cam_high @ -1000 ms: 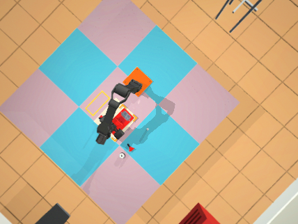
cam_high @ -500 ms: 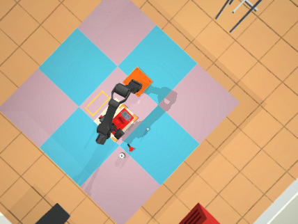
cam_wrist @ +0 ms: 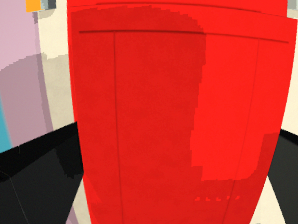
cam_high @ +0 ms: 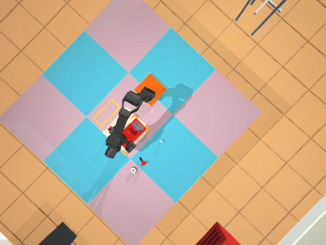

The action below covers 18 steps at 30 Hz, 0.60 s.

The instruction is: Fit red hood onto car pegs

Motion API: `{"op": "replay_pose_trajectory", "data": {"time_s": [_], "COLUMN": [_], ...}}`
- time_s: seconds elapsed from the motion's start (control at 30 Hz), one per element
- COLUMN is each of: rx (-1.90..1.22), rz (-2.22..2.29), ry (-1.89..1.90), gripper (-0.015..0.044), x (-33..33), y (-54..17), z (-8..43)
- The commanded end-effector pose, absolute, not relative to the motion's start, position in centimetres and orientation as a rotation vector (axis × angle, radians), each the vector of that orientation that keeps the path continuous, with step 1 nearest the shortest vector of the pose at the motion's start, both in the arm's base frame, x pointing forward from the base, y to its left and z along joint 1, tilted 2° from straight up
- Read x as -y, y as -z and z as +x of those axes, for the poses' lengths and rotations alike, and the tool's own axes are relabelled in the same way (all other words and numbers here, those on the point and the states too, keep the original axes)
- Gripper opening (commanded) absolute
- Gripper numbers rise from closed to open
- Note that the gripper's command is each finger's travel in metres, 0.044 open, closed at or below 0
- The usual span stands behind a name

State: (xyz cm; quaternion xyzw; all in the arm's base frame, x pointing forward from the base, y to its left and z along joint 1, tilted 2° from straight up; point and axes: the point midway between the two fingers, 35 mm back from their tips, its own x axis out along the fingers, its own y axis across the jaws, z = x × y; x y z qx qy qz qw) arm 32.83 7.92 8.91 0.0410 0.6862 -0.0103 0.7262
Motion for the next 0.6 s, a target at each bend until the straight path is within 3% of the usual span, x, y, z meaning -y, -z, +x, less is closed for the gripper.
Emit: {"op": "replay_pose_trajectory", "data": {"time_s": [0.0, 0.57], "rx": [-1.511, -1.511], "rz": [0.089, 0.089], "ry": [0.027, 0.027], "gripper": [0.0000, 0.0000], "x": [-7.89, -7.91], "y": [-8.84, -8.27], "z": [32.84, 32.88]}}
